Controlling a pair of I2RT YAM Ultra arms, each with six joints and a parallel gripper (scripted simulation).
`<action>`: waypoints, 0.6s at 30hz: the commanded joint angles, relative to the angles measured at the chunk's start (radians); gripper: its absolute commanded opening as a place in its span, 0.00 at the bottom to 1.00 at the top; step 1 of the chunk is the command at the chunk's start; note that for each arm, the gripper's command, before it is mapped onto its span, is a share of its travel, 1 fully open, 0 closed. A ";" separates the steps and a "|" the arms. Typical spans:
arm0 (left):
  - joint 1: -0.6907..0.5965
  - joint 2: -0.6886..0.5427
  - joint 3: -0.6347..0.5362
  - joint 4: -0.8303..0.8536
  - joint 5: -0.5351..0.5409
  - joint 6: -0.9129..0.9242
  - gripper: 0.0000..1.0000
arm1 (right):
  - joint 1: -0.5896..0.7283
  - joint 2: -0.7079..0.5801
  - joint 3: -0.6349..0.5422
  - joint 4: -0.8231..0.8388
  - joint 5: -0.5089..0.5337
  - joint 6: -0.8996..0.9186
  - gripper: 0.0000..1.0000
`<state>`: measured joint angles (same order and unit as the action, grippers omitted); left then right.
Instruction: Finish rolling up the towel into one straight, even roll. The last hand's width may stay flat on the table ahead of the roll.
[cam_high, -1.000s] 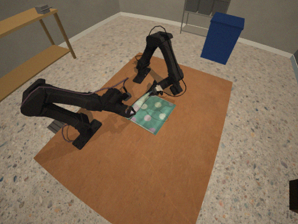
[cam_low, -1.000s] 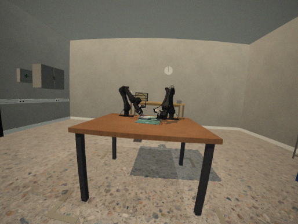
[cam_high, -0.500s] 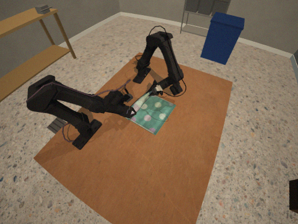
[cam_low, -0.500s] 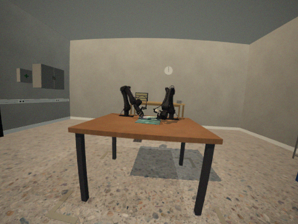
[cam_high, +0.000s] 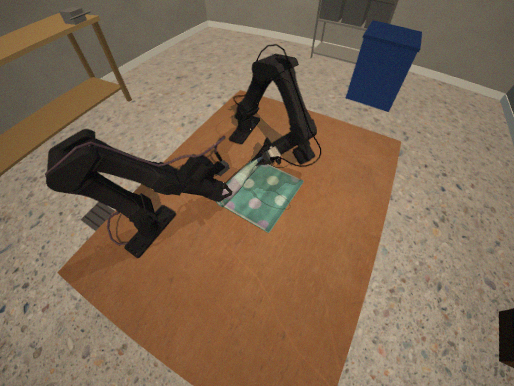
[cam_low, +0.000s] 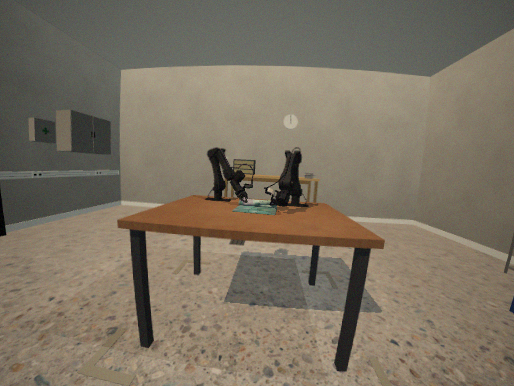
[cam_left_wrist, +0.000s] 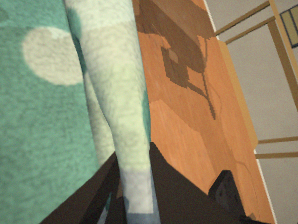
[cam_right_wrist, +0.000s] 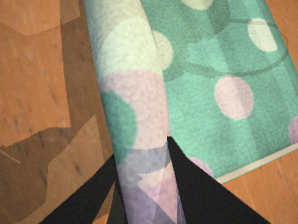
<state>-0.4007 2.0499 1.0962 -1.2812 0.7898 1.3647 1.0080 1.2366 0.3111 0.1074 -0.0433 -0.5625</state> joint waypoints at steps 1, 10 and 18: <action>0.010 0.021 0.007 0.021 -0.025 0.009 0.20 | 0.010 0.012 -0.003 0.028 0.004 0.007 0.33; 0.010 0.021 0.007 0.021 -0.025 0.009 0.20 | 0.010 0.012 -0.003 0.028 0.004 0.007 0.29; 0.010 0.021 0.007 0.021 -0.025 0.009 0.20 | 0.010 0.012 -0.003 0.028 0.005 0.007 0.24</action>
<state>-0.4007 2.0499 1.0962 -1.2812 0.7895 1.3647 1.0080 1.2366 0.3111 0.1108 -0.0433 -0.5625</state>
